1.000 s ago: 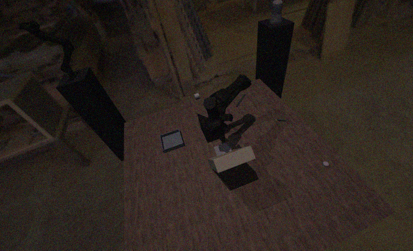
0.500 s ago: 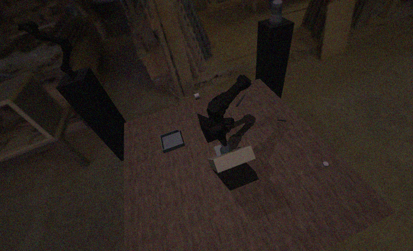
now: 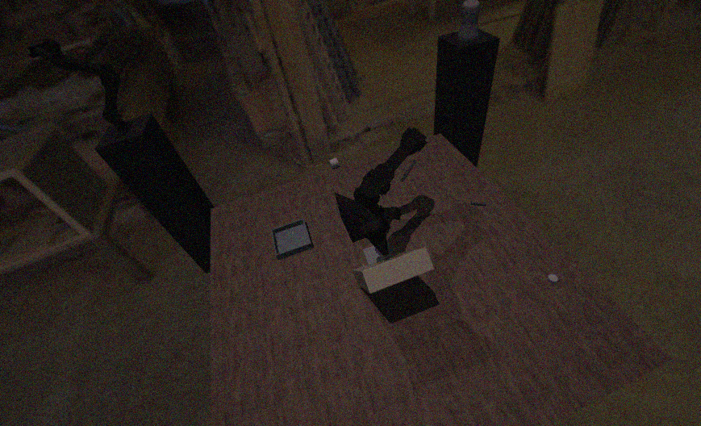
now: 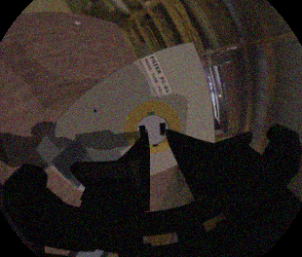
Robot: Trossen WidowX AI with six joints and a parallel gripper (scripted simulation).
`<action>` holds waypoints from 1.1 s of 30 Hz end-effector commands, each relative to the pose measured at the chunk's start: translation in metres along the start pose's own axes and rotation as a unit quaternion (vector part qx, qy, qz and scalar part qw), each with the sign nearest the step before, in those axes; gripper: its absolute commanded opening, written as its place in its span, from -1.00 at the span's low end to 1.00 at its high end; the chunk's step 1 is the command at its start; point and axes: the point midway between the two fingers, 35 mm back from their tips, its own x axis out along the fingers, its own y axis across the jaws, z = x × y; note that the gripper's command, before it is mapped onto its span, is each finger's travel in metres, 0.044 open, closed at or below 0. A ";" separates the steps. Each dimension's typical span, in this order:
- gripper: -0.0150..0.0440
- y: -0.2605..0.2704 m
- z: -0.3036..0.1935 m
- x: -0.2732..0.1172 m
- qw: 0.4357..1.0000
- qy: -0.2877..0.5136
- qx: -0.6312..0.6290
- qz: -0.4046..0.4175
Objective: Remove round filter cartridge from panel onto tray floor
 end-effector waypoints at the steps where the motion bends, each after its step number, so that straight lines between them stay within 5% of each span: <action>1: -0.12 0.003 -0.002 0.008 1.000 0.001 0.007 0.001; 33: -0.12 0.002 -0.002 0.010 1.000 0.000 0.007 0.001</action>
